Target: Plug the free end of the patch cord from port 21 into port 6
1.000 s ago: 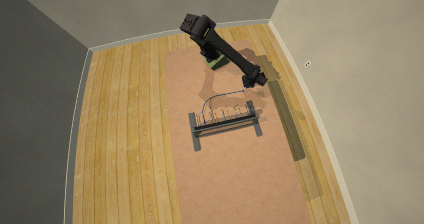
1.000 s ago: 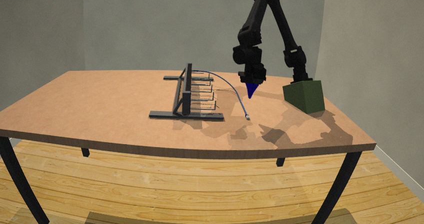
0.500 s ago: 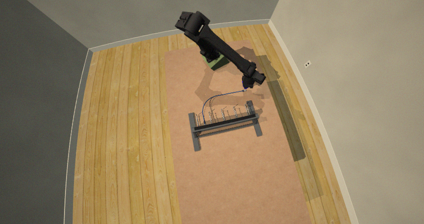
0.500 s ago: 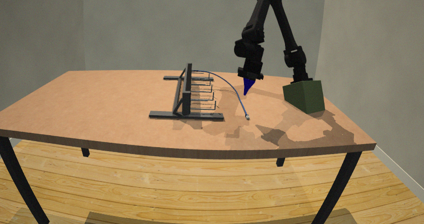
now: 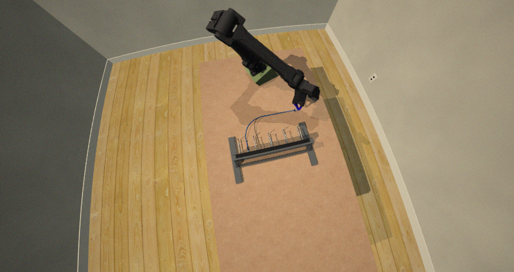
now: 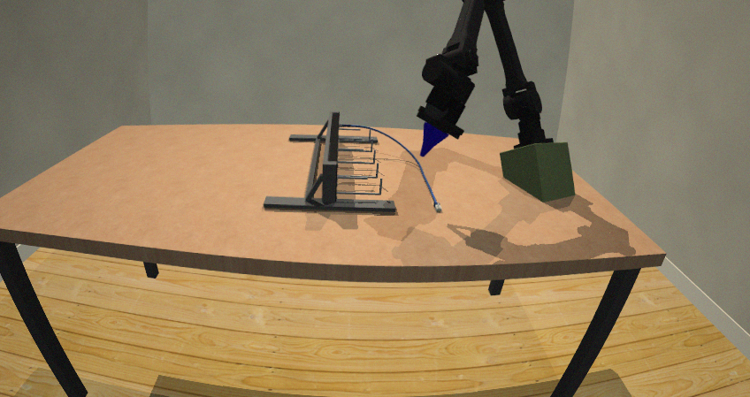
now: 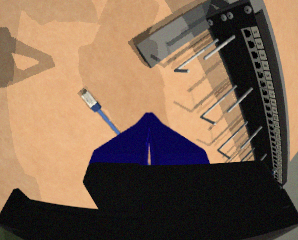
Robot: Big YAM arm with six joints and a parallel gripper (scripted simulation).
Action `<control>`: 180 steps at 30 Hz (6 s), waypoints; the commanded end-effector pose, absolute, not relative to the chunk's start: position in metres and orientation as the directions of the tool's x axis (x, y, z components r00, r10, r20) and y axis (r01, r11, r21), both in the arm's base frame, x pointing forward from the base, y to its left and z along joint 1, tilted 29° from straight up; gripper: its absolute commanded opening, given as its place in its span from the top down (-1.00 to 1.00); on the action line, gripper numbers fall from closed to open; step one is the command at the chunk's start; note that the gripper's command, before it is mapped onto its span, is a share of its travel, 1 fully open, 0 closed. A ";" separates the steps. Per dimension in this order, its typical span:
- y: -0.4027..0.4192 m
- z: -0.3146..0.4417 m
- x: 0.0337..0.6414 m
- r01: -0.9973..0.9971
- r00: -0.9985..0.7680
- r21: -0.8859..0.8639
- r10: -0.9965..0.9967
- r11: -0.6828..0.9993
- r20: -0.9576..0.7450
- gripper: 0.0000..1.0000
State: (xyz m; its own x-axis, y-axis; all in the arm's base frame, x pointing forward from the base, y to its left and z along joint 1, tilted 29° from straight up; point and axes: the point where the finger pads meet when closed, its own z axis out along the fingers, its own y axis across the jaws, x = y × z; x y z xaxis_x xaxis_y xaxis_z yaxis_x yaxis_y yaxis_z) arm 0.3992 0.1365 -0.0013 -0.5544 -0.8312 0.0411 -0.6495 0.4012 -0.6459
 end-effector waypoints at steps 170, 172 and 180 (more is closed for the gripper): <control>0.089 0.058 0.526 0.132 -0.461 -0.454 -0.351 0.881 -0.815 1.00; 0.092 0.063 0.519 0.134 -0.459 -0.450 -0.347 0.883 -0.818 1.00; 0.105 0.081 0.479 0.137 -0.458 -0.444 -0.341 0.886 -0.821 1.00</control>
State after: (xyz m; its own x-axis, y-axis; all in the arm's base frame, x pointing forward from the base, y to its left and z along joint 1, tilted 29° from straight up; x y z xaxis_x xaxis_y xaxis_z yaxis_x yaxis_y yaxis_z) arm 0.4879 0.0810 0.0501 -0.5113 -0.3633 -0.7789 0.1349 0.8611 -0.4902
